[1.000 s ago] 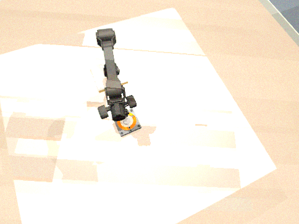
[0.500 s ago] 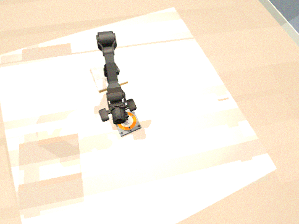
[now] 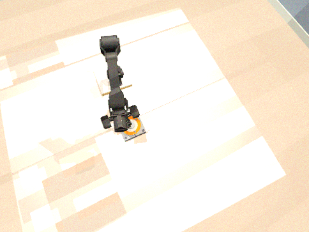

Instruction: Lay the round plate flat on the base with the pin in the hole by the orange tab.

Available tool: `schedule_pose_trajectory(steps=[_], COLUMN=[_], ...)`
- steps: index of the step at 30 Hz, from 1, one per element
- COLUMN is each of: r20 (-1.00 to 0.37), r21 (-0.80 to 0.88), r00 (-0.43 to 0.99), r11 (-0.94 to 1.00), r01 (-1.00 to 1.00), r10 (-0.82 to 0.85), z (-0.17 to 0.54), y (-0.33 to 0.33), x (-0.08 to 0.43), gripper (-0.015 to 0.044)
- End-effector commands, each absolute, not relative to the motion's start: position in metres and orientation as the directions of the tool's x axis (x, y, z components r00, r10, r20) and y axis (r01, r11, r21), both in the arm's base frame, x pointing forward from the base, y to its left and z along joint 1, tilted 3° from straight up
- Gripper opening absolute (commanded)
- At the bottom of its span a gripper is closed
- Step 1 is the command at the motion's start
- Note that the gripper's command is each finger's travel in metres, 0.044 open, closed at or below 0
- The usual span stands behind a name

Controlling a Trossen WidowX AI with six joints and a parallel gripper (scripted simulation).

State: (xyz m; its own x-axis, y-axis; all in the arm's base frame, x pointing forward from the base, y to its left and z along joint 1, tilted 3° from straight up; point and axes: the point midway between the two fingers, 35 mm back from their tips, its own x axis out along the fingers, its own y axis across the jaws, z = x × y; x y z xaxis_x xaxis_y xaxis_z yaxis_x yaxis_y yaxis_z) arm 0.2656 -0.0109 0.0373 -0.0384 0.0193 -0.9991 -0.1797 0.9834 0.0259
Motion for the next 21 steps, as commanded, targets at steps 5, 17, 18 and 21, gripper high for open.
schedule_pose_trajectory(steps=[5, 17, 18, 21], r20=[-0.999, -0.999, -0.999, -0.999], r21=[0.025, 0.024, 0.024, 0.024], r00=[-0.029, -0.028, -0.028, -0.028], r11=[0.983, 0.983, 0.983, 0.983], r01=[-0.184, -0.184, -0.184, -0.184], r10=[0.020, 0.019, 0.019, 0.019], z=[0.038, 0.038, 0.038, 0.038], y=[-0.015, -0.017, -0.017, -0.017], x=[0.278, 0.291, 0.292, 0.295], gripper=[0.0000, 0.0000, 0.0000, 0.0000])
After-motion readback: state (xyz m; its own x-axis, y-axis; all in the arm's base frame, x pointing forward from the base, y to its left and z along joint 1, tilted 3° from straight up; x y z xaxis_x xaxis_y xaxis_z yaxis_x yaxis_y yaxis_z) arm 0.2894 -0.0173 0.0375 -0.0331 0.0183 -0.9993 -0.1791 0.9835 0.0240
